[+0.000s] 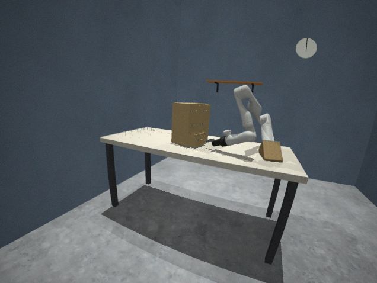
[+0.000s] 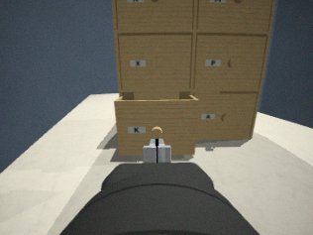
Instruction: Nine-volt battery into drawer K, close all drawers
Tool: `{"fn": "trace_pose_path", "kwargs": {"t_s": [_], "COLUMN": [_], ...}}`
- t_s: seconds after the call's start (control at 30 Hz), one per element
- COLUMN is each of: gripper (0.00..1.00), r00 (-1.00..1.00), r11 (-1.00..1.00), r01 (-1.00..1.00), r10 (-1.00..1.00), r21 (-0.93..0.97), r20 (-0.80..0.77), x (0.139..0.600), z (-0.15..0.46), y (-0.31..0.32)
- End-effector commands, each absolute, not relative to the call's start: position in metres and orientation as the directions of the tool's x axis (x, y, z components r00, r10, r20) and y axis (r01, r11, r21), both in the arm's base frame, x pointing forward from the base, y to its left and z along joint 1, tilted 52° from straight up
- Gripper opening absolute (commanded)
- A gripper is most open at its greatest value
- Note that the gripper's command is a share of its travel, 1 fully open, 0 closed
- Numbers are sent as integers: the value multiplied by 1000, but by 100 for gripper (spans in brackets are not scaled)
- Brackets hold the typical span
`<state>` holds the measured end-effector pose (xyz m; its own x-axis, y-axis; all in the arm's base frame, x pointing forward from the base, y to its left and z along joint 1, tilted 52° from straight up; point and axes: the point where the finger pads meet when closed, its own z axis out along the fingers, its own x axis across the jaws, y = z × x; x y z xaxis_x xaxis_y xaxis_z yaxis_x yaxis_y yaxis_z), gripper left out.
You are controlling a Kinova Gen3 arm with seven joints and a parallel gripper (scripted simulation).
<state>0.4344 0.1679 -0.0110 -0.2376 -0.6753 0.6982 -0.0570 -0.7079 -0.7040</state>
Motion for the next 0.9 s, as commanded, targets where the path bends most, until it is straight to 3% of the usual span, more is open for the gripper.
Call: {"fn": "trace_pose_path", "kwargs": {"t_s": [0.0, 0.87], "gripper": [0, 0], "r00": [-237, -237], "r11": [-707, -707], "r01": [-56, -56], "r10": [-677, -677], "r21": [-705, -705], "r20": [697, 697], "x": [434, 446], "z": [-10, -6], "y": [169, 169]}}
